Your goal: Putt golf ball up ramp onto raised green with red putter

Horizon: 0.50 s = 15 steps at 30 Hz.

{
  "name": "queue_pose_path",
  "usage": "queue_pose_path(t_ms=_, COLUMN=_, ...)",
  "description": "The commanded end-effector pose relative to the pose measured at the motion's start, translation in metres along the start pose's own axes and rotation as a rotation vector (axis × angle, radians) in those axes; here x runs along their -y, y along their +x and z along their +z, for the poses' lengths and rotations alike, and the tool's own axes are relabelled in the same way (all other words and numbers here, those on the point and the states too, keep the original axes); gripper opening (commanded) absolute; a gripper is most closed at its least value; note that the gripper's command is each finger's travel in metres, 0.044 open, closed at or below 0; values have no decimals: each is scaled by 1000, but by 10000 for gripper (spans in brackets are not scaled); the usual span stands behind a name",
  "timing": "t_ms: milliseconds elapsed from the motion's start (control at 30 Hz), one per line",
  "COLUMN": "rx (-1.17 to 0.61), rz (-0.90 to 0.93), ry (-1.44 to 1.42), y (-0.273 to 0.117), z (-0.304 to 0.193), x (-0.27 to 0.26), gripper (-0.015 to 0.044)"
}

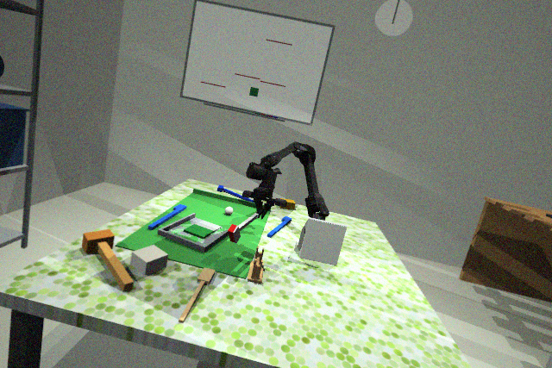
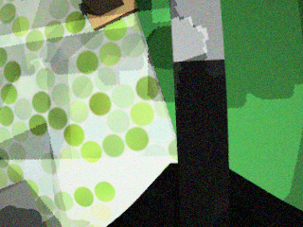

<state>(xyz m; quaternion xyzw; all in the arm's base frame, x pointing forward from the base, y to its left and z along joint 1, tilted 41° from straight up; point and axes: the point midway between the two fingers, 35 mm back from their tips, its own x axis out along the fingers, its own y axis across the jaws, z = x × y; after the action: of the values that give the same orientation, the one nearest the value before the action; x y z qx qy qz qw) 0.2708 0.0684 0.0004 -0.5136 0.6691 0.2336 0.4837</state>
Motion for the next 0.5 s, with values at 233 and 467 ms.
queue_pose_path(t_ms=233, rx=-17, rz=-53, ry=419, y=-27, z=-67, x=37, gripper=0)
queue_pose_path(t_ms=467, rx=-41, rz=-87, ry=695, y=-41, z=-117, x=50, gripper=0)
